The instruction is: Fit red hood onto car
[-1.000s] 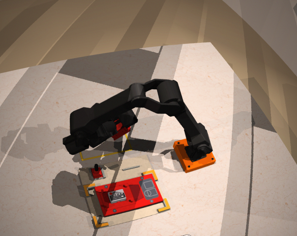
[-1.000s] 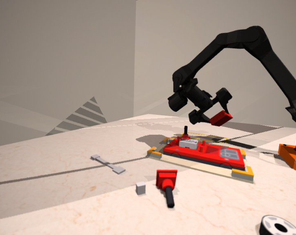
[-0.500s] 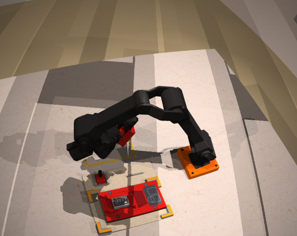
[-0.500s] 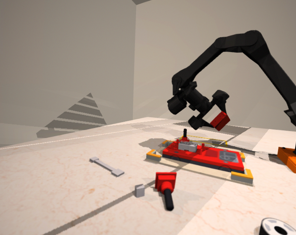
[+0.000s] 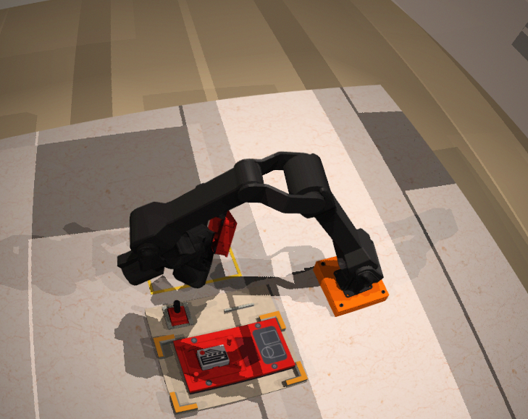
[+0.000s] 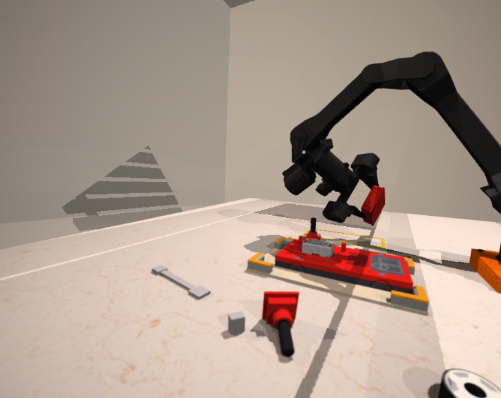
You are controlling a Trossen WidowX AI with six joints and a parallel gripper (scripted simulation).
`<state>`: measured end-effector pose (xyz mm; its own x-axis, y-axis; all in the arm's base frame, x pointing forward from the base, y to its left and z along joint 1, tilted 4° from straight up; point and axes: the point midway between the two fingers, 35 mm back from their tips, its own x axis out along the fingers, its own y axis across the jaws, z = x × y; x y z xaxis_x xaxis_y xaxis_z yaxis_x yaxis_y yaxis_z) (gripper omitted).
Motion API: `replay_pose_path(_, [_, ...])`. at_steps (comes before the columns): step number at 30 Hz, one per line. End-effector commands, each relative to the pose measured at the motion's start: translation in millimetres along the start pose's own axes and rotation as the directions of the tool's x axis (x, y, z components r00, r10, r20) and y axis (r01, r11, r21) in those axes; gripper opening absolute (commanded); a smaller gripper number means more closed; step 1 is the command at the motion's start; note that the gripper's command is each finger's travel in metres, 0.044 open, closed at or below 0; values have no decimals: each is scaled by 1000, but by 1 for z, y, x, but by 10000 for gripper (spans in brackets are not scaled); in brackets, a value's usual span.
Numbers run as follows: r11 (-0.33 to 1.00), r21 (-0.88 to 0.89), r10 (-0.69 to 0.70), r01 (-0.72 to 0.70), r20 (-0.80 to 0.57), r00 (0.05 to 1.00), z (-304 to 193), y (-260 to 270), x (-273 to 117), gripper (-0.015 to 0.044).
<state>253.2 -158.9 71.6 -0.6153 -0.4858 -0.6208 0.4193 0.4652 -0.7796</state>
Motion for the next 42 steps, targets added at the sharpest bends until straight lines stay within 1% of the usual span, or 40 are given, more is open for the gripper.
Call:
replay_pose_path(1, [994, -108, 1, -1, 0, 1000, 1, 2, 0, 0])
replay_pose_path(7, [958, -287, 1, -1, 0, 1000, 1, 6, 1, 0])
replay_pose_path(13, [889, -457, 1, -1, 0, 1000, 1, 12, 3, 0])
replay_pose_path(19, [791, -612, 1, -1, -1, 1000, 2, 19, 5, 0])
replay_pose_path(26, [643, -766, 1, -2, -1, 1000, 3, 28, 7, 0])
replay_pose_path(28, [595, -804, 1, -2, -1, 1000, 3, 31, 8, 0])
replay_pose_path(34, [649, -761, 1, 0, 1, 1000, 3, 27, 7, 0])
replay_pose_path(35, [628, -778, 0, 0, -1, 1000, 3, 29, 8, 26])
replay_pose_path(42, [628, -778, 0, 0, -1, 1000, 3, 29, 8, 210])
